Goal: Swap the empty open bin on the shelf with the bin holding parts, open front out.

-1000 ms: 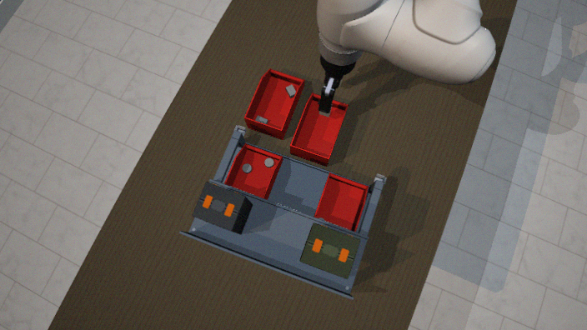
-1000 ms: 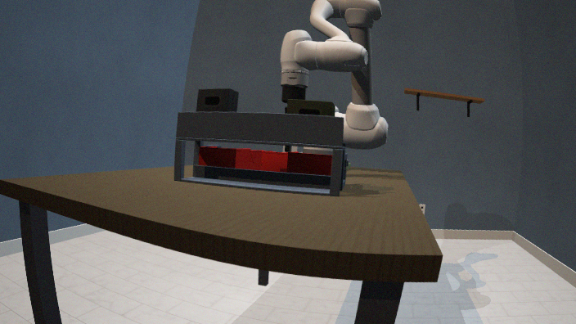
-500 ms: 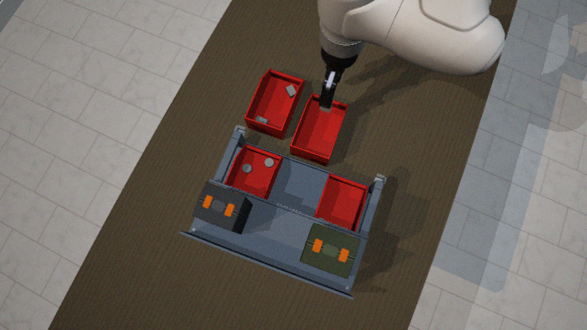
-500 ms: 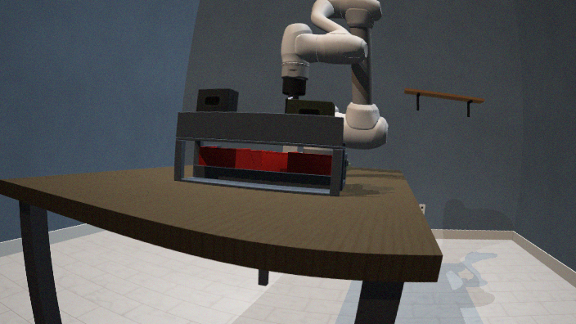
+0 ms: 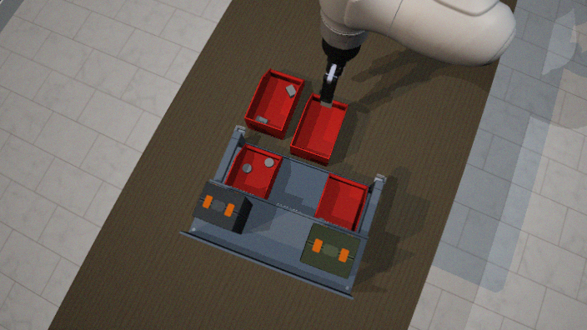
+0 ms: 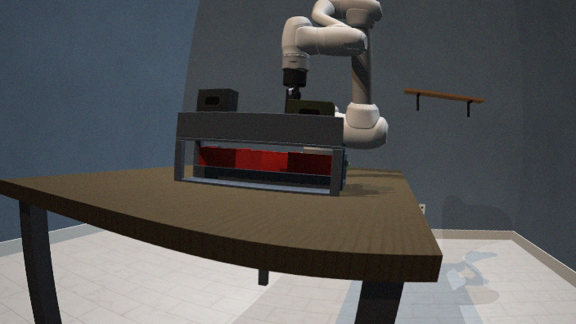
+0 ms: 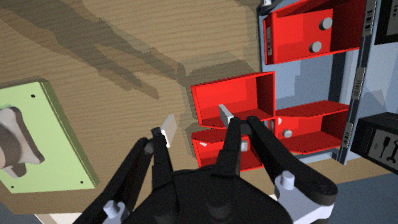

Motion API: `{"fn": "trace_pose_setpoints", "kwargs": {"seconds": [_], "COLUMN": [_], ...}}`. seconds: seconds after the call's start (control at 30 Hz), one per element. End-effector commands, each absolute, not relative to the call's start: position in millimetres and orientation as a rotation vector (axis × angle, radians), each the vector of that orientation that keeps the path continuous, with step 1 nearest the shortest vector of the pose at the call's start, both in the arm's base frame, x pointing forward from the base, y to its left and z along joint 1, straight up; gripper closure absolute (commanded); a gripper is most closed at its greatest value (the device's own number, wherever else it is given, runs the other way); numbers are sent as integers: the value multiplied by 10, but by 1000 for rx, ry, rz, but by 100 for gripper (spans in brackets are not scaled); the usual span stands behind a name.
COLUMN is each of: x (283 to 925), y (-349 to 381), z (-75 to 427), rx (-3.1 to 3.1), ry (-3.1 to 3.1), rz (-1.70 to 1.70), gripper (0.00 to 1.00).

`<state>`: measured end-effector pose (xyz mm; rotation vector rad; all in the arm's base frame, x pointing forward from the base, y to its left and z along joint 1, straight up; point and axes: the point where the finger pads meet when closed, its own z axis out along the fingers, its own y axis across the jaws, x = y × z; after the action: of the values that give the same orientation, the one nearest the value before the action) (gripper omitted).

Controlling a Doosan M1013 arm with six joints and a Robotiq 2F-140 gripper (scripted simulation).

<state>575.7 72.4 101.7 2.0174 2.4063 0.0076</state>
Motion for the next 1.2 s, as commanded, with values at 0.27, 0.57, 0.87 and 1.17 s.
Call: {"fn": "trace_pose_setpoints", "kwargs": {"seconds": [0.27,0.57,0.87,1.17], "x": [5756,5756,5756,5756], "y": [724,724,724,724], "z": [1125,1137,1137,1137], "rx": [2017,2017,2017,2017], "ry": [2406,2406,2406,2406], "rz": [8,8,8,8], "gripper": [38,90,90,90]}}
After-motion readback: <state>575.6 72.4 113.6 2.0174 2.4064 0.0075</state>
